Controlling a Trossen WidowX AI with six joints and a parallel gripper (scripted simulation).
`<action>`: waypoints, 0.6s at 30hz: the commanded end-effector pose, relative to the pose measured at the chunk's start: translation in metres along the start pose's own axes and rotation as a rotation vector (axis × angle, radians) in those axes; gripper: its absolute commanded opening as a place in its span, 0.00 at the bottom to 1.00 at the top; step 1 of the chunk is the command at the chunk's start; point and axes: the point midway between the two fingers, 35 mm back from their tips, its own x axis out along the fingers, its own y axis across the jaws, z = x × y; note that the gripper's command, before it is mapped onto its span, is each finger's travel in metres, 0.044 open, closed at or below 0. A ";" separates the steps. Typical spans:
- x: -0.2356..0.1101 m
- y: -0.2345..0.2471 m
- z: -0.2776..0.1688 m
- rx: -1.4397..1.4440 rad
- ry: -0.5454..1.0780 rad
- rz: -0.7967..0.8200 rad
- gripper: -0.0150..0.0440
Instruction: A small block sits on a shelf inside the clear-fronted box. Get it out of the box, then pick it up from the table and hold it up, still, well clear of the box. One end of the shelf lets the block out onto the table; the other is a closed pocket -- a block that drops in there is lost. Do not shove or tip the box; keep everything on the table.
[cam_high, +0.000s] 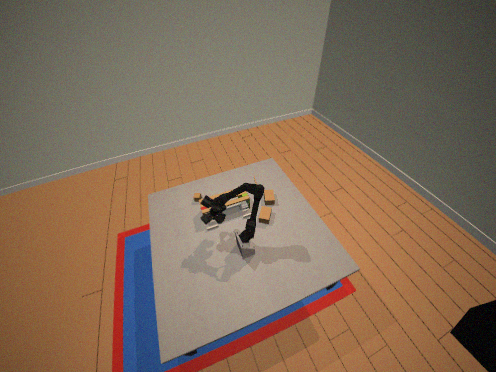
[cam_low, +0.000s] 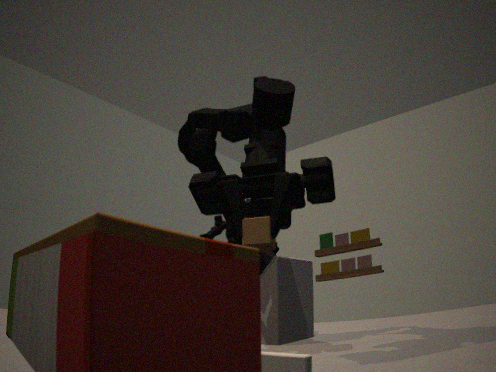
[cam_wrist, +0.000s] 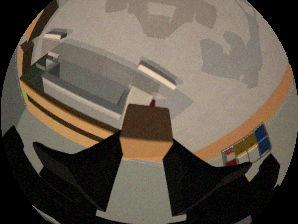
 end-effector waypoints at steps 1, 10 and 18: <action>-0.014 0.002 0.007 -0.077 0.013 -0.034 0.25; -0.019 0.003 0.009 -0.102 0.018 -0.044 0.25; -0.019 0.003 0.009 -0.102 0.018 -0.044 0.25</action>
